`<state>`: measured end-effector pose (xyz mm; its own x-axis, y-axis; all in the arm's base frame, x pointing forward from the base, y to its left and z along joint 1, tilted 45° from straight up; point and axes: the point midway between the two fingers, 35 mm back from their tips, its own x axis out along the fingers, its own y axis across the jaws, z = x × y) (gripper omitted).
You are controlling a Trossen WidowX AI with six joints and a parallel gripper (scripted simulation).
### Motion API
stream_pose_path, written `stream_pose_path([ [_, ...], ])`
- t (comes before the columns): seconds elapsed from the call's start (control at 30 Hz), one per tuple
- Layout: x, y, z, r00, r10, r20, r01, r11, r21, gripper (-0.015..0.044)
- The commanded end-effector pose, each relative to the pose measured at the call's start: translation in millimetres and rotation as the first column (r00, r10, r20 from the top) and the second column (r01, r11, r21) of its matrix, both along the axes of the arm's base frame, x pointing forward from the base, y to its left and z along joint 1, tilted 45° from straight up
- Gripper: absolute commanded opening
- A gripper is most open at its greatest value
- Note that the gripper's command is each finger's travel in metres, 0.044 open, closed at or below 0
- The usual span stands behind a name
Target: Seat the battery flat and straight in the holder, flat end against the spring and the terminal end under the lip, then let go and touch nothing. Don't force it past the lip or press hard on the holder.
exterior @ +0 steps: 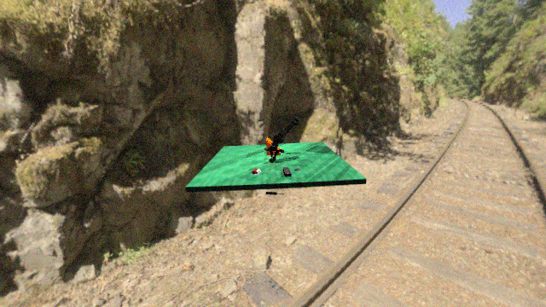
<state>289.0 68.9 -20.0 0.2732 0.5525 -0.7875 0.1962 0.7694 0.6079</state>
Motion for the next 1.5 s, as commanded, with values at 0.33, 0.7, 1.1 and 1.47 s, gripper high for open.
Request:
stream_pose_path([
  [0.33, -2.2, 1.5, -6.1, 0.996, 0.058, -0.074, -0.057, 0.998, 0.007, 0.0066],
  [0.7, -0.6, 2.3, -7.1, 0.988, 0.098, -0.118, -0.097, 0.995, 0.015, 0.0066],
  [1.1, 0.8, 3.2, -7.5, 0.976, 0.141, -0.163, -0.138, 0.99, 0.028, 0.0066],
  [1.47, 2.0, 4.2, -7.0, 0.962, 0.18, -0.203, -0.175, 0.984, 0.041, 0.0066],
])
